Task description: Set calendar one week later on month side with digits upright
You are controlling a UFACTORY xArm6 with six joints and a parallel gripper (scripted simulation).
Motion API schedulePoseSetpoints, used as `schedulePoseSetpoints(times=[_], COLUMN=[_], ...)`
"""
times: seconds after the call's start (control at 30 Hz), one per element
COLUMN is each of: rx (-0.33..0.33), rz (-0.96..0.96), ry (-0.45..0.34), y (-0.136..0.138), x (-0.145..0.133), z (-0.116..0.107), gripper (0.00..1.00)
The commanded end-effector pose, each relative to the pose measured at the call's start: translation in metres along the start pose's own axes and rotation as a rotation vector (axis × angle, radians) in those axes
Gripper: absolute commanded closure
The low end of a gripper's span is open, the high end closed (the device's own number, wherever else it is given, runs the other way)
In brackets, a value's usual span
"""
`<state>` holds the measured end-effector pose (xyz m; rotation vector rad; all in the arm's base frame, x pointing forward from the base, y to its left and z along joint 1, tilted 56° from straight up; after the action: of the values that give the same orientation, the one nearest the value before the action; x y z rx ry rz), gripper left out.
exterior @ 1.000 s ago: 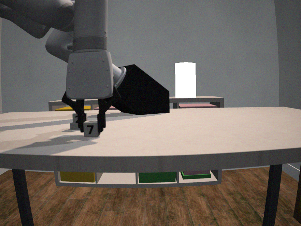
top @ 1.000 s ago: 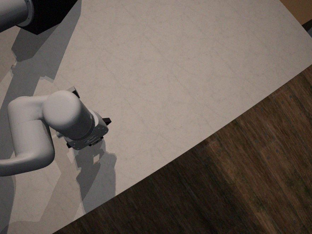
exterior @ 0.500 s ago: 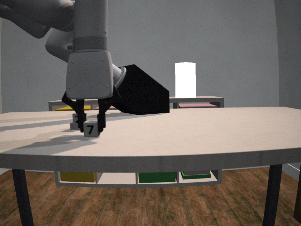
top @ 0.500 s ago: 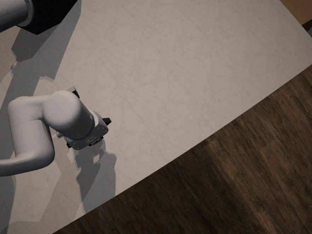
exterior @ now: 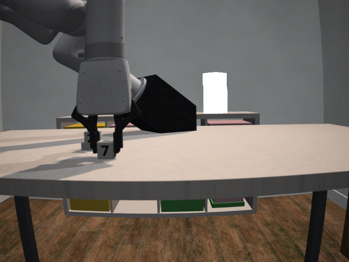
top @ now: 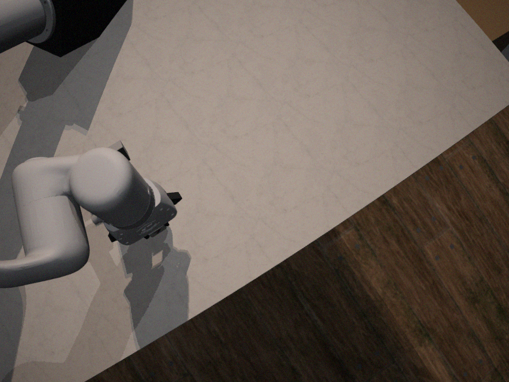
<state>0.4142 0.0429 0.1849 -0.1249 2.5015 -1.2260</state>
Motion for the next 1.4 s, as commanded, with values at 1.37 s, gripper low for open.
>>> schedulePoseSetpoints(times=[1.37], rx=[-0.001], rz=[0.001], ry=[-0.002], y=[0.0], x=[-0.001], z=[-0.08], gripper=[0.51])
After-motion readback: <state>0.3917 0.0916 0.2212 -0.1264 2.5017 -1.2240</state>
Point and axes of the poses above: the point where the finger pads meet when closed, its own z axis out along the fingers, its own y axis across the jaws, x = y × z, the point moved 9 cm from there along -z, back along the fingers, and after that the axes turned 11 degrees about -z, right-handed, at the moved point
